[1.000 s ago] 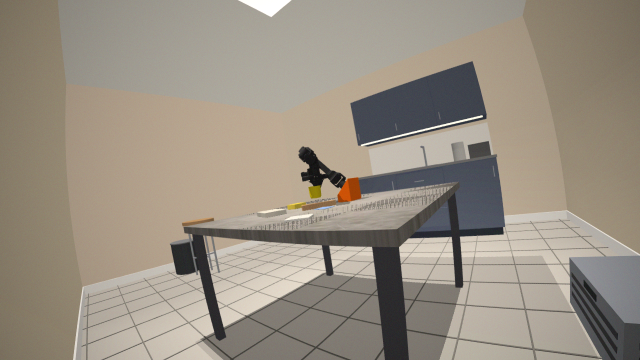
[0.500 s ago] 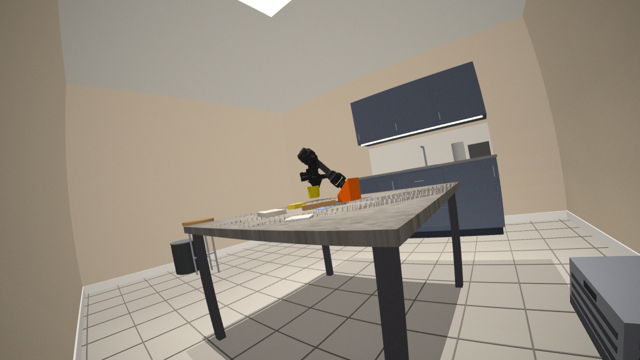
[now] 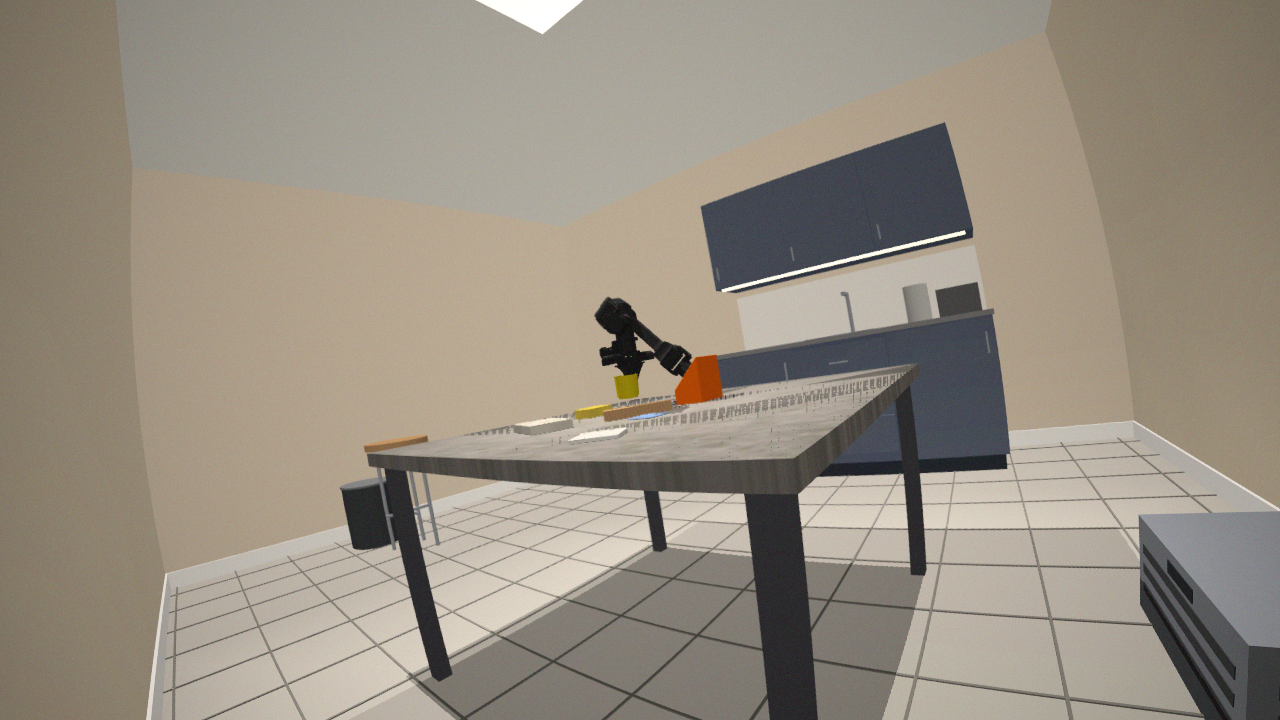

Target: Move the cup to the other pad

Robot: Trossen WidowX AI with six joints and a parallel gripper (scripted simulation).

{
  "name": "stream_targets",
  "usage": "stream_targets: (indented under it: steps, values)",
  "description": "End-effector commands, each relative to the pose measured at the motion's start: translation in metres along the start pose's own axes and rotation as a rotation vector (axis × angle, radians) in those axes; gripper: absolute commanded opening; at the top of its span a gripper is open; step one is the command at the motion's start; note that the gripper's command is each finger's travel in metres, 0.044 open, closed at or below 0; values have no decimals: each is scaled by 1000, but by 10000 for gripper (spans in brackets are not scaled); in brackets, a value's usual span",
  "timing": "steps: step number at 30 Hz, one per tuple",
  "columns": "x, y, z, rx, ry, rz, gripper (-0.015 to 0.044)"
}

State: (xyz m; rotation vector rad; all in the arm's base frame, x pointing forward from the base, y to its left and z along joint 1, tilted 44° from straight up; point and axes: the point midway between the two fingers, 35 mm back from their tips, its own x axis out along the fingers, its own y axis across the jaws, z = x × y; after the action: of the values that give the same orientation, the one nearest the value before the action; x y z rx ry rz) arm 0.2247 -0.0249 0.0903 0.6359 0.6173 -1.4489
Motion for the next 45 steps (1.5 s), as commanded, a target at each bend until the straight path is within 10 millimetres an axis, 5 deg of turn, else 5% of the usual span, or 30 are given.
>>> stream_targets:
  steps: [1,32,45]
  values:
    - [6,0,1,-5,-4,5,0]
    - [44,-1,2,-5,-6,5,0]
    - [42,-1,2,1,-2,1,0]
